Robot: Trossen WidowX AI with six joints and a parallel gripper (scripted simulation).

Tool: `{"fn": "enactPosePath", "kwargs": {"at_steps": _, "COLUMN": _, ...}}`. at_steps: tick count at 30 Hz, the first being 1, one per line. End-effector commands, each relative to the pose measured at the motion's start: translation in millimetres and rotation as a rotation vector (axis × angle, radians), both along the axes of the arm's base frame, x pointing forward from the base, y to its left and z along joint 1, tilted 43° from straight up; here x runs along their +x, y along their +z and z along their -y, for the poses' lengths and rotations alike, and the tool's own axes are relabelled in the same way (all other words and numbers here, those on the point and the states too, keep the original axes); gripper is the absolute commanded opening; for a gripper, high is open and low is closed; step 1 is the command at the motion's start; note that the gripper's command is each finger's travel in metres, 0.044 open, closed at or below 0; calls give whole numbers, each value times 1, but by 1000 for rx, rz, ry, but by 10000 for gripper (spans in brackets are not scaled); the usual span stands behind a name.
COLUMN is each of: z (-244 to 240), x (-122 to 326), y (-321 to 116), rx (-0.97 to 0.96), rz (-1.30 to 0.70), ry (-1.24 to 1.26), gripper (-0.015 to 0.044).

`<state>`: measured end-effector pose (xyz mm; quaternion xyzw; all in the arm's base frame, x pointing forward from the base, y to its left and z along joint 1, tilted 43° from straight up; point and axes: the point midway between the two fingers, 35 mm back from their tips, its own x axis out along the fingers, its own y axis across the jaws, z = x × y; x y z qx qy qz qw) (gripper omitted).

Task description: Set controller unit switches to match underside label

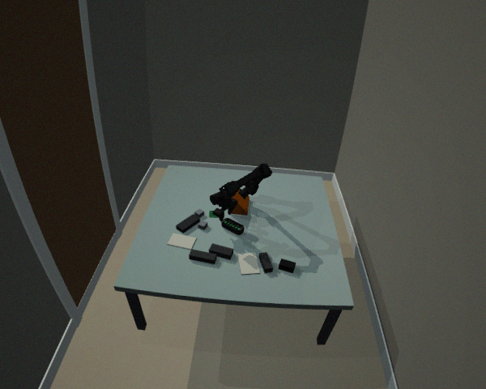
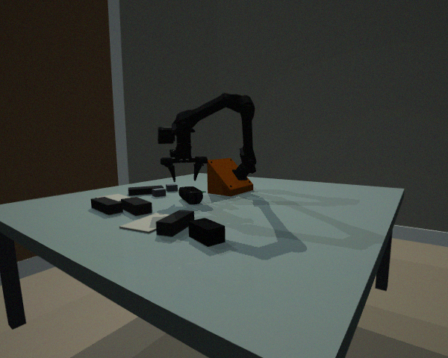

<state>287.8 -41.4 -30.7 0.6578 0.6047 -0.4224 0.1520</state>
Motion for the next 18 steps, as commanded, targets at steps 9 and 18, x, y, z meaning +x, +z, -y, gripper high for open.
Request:
{"fn": "enactPosePath", "kwargs": {"at_steps": 9, "z": 12, "x": 2, "y": 14, "rx": -1, "rz": 0, "ry": 11, "gripper": 387}}
{"fn": "enactPosePath", "kwargs": {"at_steps": 18, "z": 57, "x": 5, "y": 66, "rx": 1, "rz": -6, "ry": 5, "gripper": 151}}
